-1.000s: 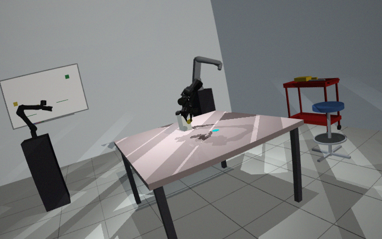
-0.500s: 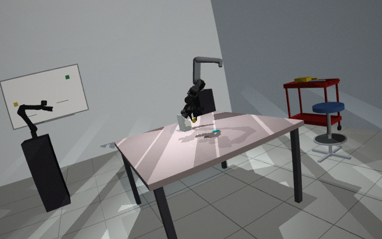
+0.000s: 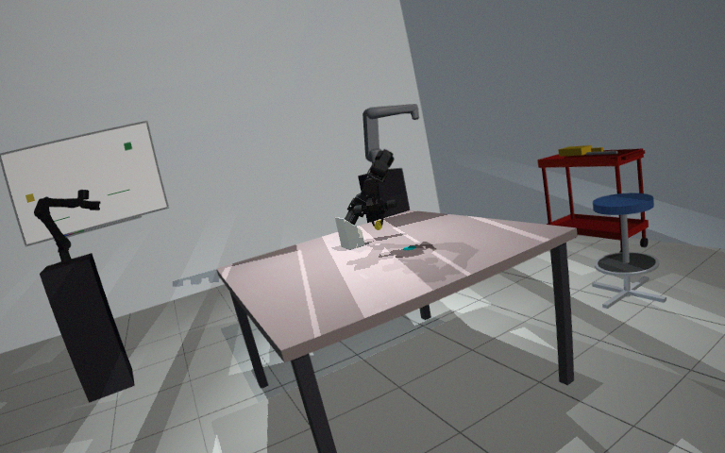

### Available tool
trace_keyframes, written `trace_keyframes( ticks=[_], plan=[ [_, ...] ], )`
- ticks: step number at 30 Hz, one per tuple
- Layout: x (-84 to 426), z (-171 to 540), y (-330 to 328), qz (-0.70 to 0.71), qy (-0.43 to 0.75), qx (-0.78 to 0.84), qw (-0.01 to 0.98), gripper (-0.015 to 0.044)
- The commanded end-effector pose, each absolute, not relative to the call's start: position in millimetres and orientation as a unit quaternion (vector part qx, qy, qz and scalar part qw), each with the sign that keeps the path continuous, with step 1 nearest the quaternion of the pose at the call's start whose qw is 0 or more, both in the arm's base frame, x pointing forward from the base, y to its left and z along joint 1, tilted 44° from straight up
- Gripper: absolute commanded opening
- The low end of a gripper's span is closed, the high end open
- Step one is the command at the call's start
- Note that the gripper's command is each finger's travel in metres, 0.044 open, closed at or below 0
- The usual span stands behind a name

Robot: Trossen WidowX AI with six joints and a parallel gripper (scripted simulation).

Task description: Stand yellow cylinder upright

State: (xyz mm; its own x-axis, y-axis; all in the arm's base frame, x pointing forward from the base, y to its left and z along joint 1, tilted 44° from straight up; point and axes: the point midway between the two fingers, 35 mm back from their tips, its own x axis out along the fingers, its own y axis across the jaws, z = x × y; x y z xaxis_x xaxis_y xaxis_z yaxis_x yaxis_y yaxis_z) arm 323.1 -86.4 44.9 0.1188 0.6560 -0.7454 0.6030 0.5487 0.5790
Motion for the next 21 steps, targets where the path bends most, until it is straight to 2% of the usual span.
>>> trace_keyframes(
  ticks=[1, 21],
  plan=[
    [326, 54, -81, 0.027, 0.661, 0.473, 0.582, 0.0105],
    [337, 97, -39, 0.060, 0.659, 0.450, 0.600, 0.0105]
  ],
)
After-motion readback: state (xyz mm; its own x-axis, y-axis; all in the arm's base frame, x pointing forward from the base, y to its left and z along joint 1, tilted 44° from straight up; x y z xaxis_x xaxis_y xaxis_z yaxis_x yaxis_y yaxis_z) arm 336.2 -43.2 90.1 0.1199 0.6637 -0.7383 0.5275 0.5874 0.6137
